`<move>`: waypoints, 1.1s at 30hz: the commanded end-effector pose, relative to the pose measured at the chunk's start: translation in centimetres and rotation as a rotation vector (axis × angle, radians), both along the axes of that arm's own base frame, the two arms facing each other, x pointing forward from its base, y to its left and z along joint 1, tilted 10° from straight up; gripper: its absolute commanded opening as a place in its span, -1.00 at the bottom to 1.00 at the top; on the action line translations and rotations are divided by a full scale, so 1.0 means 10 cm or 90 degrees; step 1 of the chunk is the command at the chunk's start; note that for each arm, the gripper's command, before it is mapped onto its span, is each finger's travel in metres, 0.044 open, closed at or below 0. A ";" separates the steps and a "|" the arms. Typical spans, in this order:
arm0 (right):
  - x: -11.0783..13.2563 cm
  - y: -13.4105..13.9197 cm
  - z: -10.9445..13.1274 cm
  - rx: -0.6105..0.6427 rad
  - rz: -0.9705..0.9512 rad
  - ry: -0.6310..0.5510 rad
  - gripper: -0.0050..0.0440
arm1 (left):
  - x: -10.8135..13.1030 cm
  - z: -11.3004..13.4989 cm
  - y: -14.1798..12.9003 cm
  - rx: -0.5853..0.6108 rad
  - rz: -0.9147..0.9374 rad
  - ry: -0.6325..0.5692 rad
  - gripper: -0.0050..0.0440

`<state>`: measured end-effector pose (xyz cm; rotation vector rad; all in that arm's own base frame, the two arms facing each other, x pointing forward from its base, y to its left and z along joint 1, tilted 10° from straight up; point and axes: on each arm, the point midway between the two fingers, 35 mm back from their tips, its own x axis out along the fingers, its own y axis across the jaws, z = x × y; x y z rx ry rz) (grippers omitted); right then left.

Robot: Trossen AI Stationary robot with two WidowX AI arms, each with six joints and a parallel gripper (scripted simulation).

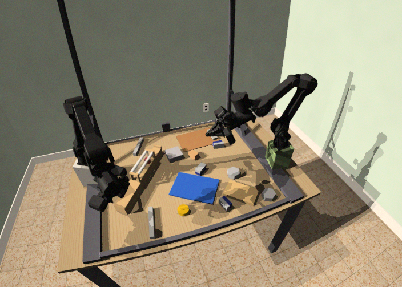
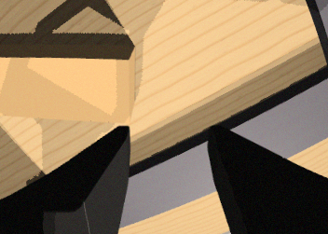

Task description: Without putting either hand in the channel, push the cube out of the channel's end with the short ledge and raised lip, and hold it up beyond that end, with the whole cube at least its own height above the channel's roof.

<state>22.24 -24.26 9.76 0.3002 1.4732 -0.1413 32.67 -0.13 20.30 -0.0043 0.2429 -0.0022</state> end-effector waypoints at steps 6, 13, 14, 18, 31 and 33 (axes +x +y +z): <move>0.28 -0.15 -0.06 -0.045 0.232 -0.032 -0.18 | 0.01 0.39 0.00 0.002 -0.002 -0.061 -0.80; 0.42 -0.20 -0.13 -0.064 0.350 -0.043 -0.18 | 0.01 0.50 0.00 0.002 -0.002 -0.078 -0.80; 0.44 -0.21 -0.14 -0.068 0.374 -0.045 -0.18 | 0.01 0.49 0.00 0.002 -0.002 -0.077 -0.80; 0.55 -0.25 -0.20 -0.085 0.469 -0.053 -0.18 | 0.00 0.60 0.00 0.002 -0.001 -0.093 -0.80; 0.84 -0.31 -0.38 -0.127 0.731 -0.071 -0.18 | -0.03 0.82 0.00 0.003 -0.001 -0.128 -0.80; 0.90 -0.33 -0.42 -0.135 0.779 -0.074 -0.18 | -0.04 0.87 0.00 0.003 -0.001 -0.135 -0.80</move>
